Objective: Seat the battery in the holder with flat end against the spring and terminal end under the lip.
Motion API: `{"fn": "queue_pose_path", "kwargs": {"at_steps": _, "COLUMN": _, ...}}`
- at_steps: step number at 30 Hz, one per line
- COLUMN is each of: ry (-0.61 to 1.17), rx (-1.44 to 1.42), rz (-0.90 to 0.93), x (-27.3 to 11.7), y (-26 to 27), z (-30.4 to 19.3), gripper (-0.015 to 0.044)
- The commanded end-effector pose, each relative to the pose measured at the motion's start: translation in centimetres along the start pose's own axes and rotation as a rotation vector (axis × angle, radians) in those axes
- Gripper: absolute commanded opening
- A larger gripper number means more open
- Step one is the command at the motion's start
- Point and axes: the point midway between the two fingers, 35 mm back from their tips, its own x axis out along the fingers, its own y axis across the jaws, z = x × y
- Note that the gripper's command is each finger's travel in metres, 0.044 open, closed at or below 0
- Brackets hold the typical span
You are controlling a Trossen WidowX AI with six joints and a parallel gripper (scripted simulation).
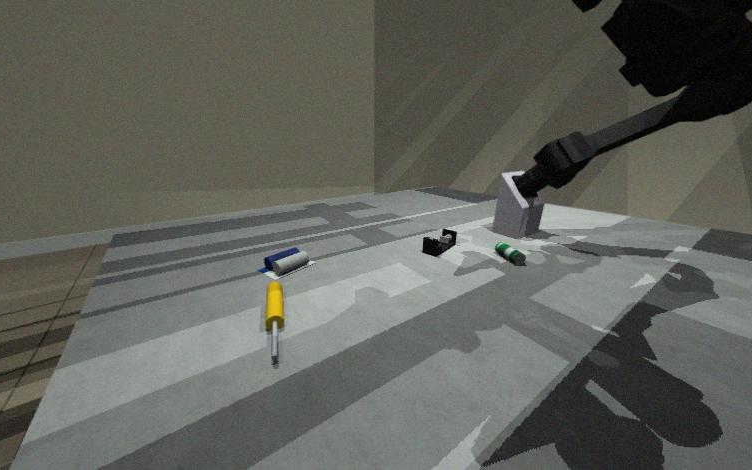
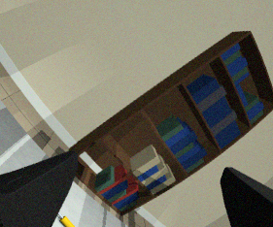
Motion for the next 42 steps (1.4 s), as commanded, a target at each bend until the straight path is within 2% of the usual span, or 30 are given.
{"fn": "queue_pose_path", "kwargs": {"at_steps": 1, "ry": 0.016, "rx": 0.017, "rz": 0.007, "x": 0.1, "y": 0.1, "z": -0.4, "gripper": 0.0374}}
{"fn": "queue_pose_path", "kwargs": {"at_steps": 3, "ry": 0.15, "rx": 0.155, "rz": 0.057, "x": 0.7, "y": 1.0, "z": -3.8, "gripper": 0.0321}}
{"fn": "queue_pose_path", "kwargs": {"at_steps": 6, "ry": 0.449, "rx": 0.464, "rz": 0.101, "x": 0.6, "y": 2.9, "z": -10.7, "gripper": 0.0248}}
{"fn": "queue_pose_path", "kwargs": {"at_steps": 10, "ry": 0.753, "rx": 0.777, "rz": 0.06, "x": -1.1, "y": 4.6, "z": -16.6, "gripper": 0.0248}}
{"fn": "queue_pose_path", "kwargs": {"at_steps": 14, "ry": 1.044, "rx": 1.077, "rz": -0.061, "x": -4.0, "y": 6.3, "z": -21.2, "gripper": 0.0248}}
{"fn": "queue_pose_path", "kwargs": {"at_steps": 20, "ry": 1.462, "rx": 1.507, "rz": -0.41, "x": -9.4, "y": 8.6, "z": -25.7, "gripper": 0.0248}}
{"fn": "queue_pose_path", "kwargs": {"at_steps": 25, "ry": 1.786, "rx": 1.842, "rz": -0.938, "x": -14.6, "y": 10.5, "z": -27.1, "gripper": 0.0248}}
{"fn": "queue_pose_path", "kwargs": {"at_steps": 26, "ry": 1.831, "rx": 1.888, "rz": -1.049, "x": -15.5, "y": 10.8, "z": -27.1, "gripper": 0.0248}}
{"fn": "queue_pose_path", "kwargs": {"at_steps": 28, "ry": 1.861, "rx": 1.919, "rz": -1.135, "x": -16.0, "y": 11.1, "z": -27.1, "gripper": 0.0248}}
{"fn": "queue_pose_path", "kwargs": {"at_steps": 42, "ry": 1.861, "rx": 1.919, "rz": -1.135, "x": -16.0, "y": 11.1, "z": -27.1, "gripper": 0.0248}}
